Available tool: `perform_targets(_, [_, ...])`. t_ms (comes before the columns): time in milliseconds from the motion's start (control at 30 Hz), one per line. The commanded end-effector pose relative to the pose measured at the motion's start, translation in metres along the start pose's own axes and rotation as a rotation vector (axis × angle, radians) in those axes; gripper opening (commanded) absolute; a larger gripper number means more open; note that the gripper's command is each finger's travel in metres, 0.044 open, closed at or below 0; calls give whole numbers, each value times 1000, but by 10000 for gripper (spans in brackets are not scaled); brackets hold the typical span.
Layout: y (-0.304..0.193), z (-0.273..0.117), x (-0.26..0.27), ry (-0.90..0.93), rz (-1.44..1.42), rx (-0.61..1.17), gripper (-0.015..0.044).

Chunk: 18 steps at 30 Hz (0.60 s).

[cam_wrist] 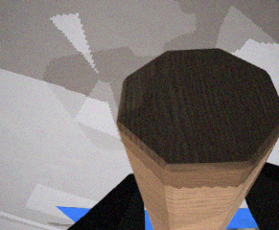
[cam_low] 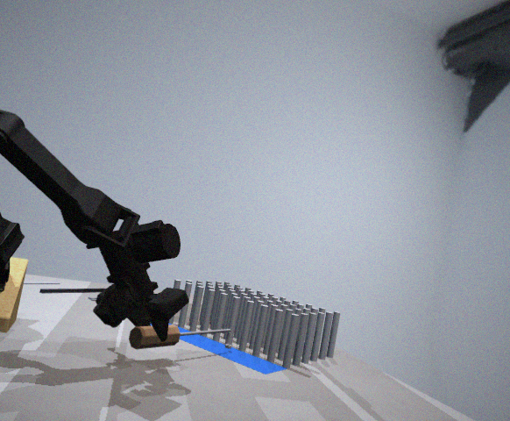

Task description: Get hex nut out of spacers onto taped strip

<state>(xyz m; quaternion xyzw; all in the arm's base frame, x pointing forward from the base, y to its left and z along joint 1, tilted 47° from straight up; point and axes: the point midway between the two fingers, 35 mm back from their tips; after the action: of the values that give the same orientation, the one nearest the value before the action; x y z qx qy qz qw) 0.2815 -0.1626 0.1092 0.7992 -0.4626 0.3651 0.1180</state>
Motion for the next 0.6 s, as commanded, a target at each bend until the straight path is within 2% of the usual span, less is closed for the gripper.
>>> perform_targets(0, [12, -11, -4, -10, -10, 5, 0])
perform_targets(200, [12, -17, -4, -13, -10, 5, 0])
perform_targets(567, [-26, -52, 3, -25, 1, 1, 0])
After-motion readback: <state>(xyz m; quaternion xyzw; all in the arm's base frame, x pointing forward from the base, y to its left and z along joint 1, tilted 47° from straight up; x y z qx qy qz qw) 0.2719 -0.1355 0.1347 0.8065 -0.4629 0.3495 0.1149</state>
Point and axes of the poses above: the point midway between the two fingers, 35 mm back from their tips, its own z axis out along the fingers, its own x axis across the jaws, y = z × x, and after that the axes turned 11 degrees about z, right-handed
